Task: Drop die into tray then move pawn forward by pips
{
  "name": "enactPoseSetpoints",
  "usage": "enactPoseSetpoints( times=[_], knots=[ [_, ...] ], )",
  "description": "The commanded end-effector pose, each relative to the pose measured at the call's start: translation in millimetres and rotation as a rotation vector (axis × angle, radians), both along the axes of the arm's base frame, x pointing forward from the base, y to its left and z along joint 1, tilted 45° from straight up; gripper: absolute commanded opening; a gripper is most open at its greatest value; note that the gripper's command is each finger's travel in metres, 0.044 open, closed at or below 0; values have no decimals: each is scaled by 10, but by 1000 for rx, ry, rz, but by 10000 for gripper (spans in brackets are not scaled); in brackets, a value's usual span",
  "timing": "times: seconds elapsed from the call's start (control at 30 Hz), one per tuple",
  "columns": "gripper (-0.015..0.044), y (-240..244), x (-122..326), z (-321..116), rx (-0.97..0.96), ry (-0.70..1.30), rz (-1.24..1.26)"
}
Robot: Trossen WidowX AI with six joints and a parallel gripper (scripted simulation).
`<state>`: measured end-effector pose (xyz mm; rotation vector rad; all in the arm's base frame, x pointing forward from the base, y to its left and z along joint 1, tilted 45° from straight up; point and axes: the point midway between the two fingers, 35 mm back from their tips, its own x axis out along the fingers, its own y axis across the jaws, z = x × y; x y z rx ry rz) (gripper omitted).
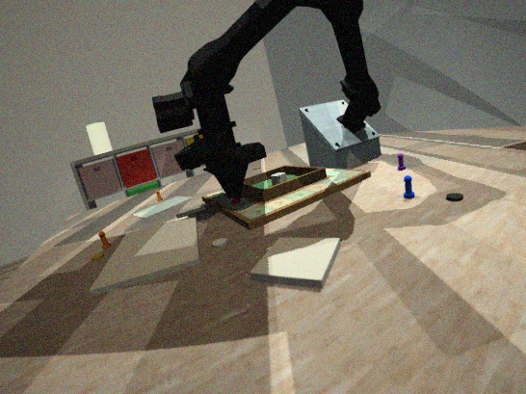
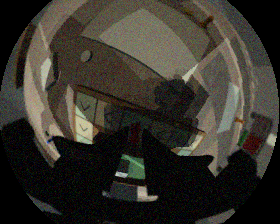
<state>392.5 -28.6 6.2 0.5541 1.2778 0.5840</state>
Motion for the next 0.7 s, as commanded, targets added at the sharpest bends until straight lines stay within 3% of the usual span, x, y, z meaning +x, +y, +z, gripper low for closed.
enactPoseSetpoints(
  times=[0.0,0.27,0.67],
  knots=[
    [29,16,-5,-9,8,4,-3],
    [0,-14,-5,17,7,4,-4],
    [0,-539,-107,541,-1,7,-5]
  ],
)
